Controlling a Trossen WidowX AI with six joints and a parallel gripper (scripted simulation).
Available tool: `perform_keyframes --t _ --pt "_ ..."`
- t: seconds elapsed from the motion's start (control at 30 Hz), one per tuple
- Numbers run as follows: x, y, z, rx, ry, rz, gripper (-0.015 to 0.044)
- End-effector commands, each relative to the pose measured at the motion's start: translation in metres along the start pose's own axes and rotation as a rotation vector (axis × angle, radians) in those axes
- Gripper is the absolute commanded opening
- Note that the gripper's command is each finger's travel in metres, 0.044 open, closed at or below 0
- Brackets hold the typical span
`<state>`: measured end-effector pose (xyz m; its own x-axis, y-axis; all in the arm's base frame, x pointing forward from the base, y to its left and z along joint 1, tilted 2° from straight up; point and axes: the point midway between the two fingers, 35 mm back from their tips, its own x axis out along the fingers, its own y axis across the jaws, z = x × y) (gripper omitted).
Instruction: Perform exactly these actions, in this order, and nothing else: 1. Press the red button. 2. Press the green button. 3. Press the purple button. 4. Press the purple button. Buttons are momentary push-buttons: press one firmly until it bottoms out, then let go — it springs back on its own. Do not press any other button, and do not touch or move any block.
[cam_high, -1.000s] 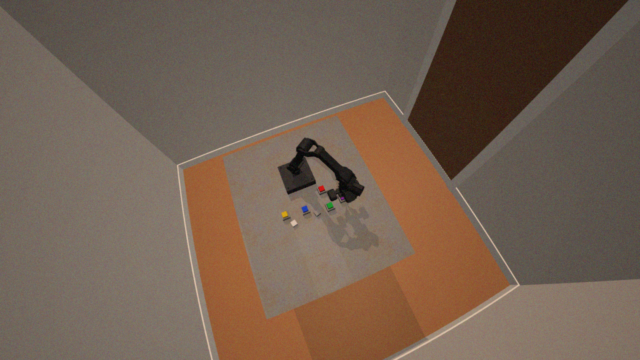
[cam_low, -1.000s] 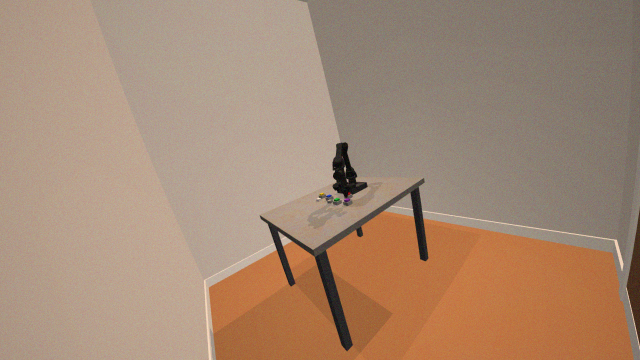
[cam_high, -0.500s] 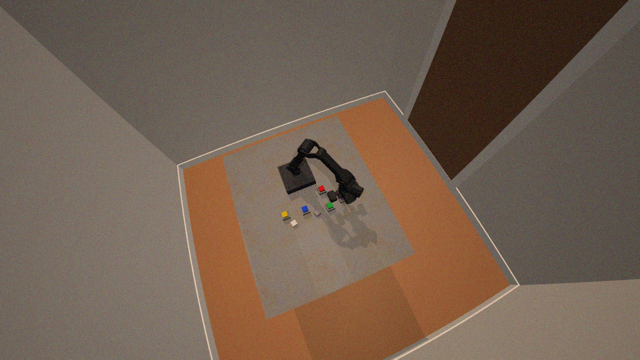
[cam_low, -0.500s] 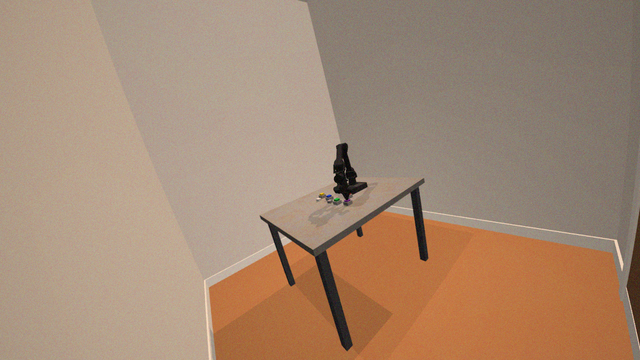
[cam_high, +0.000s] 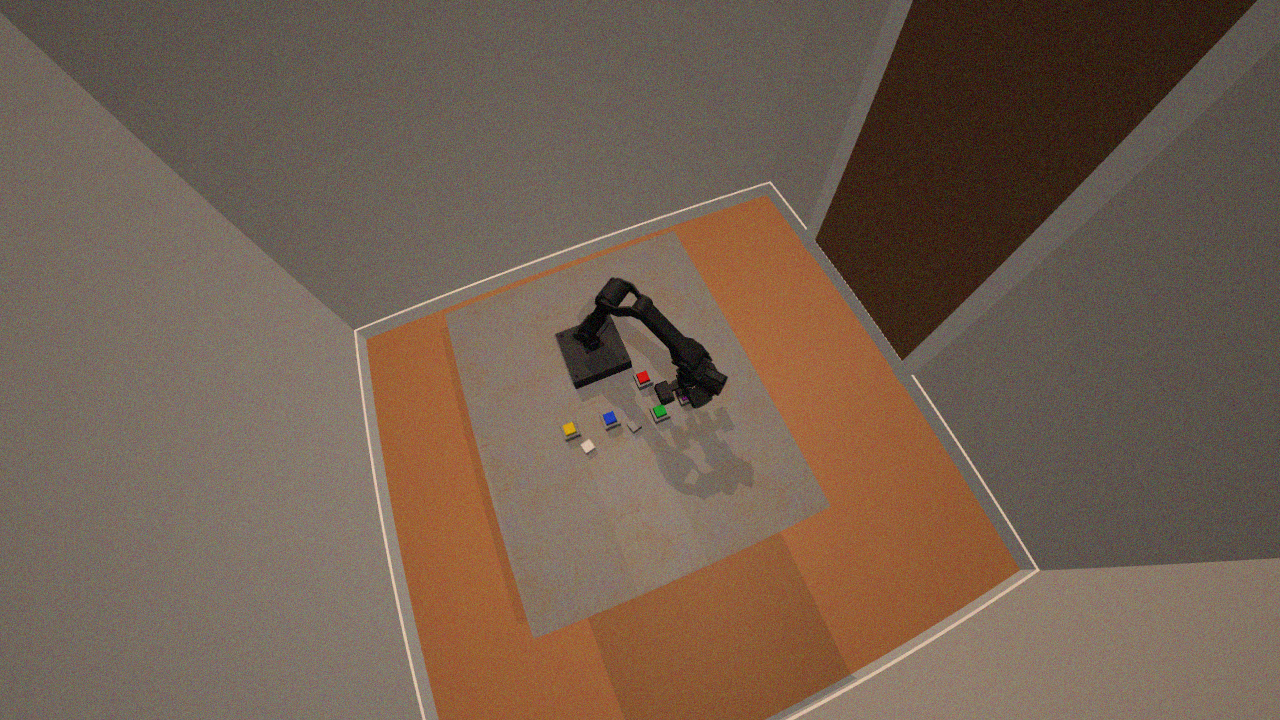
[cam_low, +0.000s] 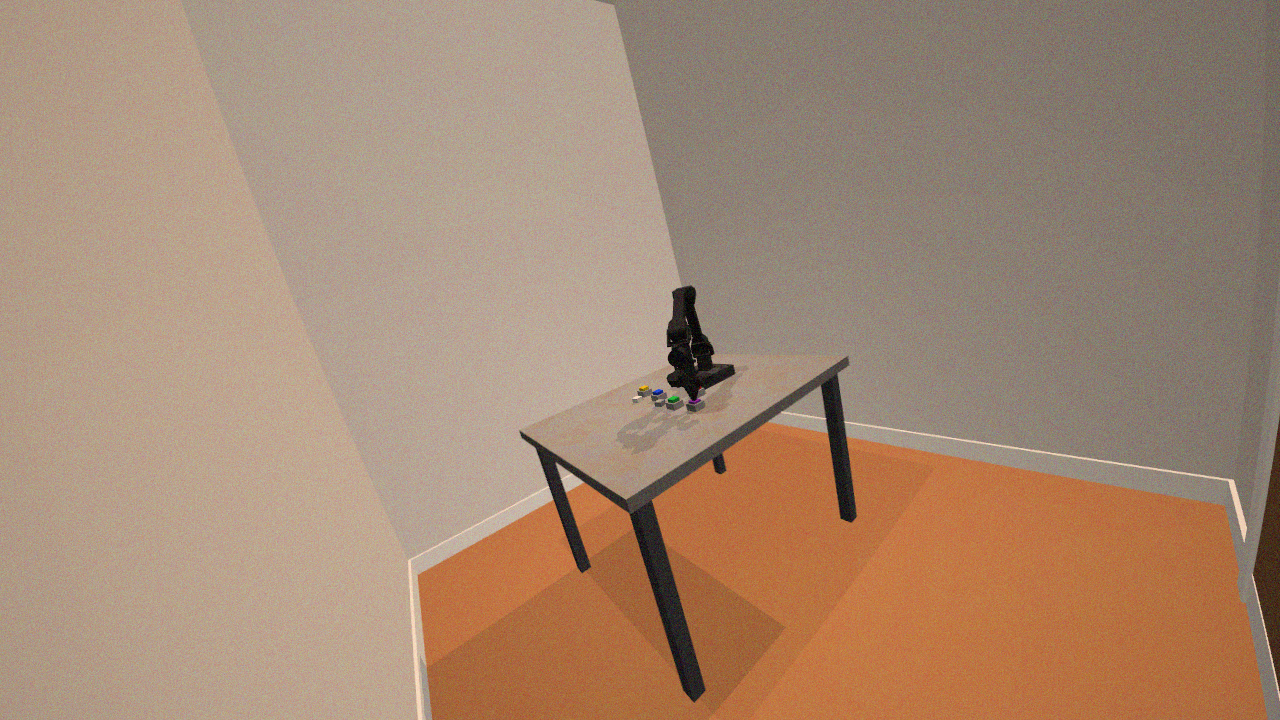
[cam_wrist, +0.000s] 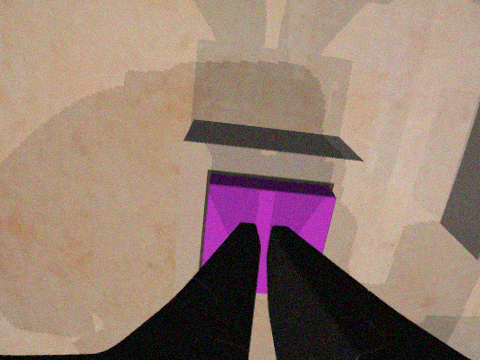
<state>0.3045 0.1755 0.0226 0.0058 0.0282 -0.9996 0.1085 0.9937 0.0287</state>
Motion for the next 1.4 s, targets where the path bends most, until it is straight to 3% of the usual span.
perform_keyframes --t 0.0,0.17,1.37 --pt "0.001 -0.001 -0.001 0.004 0.004 -0.003 0.0020" --pt "-0.032 -0.001 -0.001 0.004 0.004 -0.003 0.0020" --pt "0.001 -0.001 -0.001 0.004 0.004 -0.003 0.0020"
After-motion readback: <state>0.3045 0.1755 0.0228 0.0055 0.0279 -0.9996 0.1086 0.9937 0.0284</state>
